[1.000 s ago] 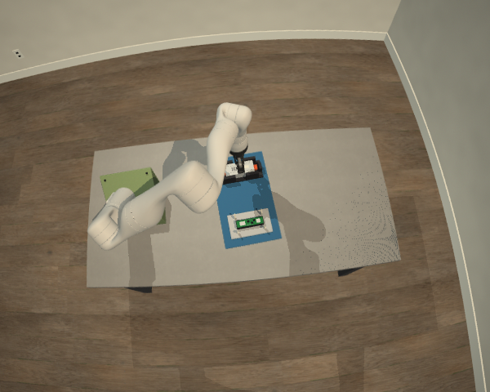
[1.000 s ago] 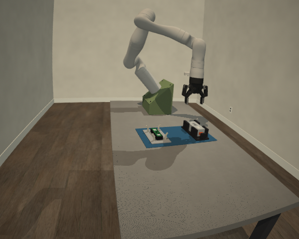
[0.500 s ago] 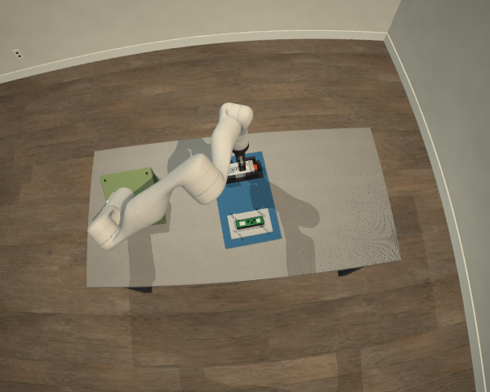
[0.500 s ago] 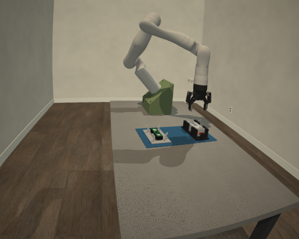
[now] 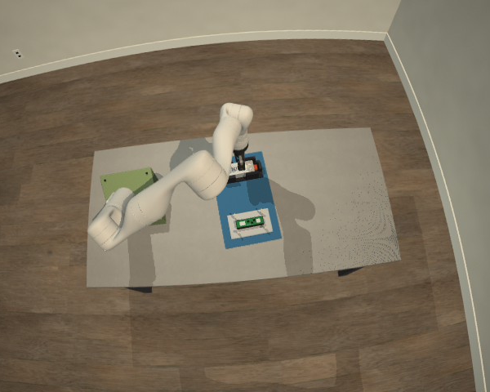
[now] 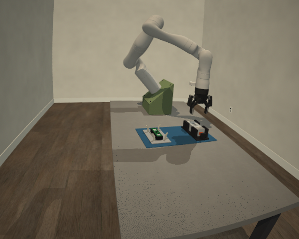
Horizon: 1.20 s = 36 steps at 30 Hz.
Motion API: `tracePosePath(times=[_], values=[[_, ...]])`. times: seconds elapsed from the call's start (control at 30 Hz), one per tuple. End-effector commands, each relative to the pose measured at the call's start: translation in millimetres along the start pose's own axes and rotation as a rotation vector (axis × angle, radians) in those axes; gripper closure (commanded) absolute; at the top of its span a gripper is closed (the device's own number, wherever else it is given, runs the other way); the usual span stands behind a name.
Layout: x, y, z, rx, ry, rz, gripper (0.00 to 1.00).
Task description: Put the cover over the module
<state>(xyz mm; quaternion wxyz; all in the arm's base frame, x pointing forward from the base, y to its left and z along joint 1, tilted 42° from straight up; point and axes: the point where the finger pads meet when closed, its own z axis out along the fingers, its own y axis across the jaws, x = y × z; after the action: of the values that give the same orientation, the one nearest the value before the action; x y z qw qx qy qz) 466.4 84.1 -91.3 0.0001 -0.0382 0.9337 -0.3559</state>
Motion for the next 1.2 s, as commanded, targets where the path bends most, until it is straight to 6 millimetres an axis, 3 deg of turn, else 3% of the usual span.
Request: tracePosePath(times=[0.0,0.9,1.17], values=[[0,-1,-3,-0.001,-0.003,0.0,0.0],[1,-4,-8,-0.001,-0.002,0.0,0.0],[1,-5,32,-0.001,-0.002,0.0,0.0]])
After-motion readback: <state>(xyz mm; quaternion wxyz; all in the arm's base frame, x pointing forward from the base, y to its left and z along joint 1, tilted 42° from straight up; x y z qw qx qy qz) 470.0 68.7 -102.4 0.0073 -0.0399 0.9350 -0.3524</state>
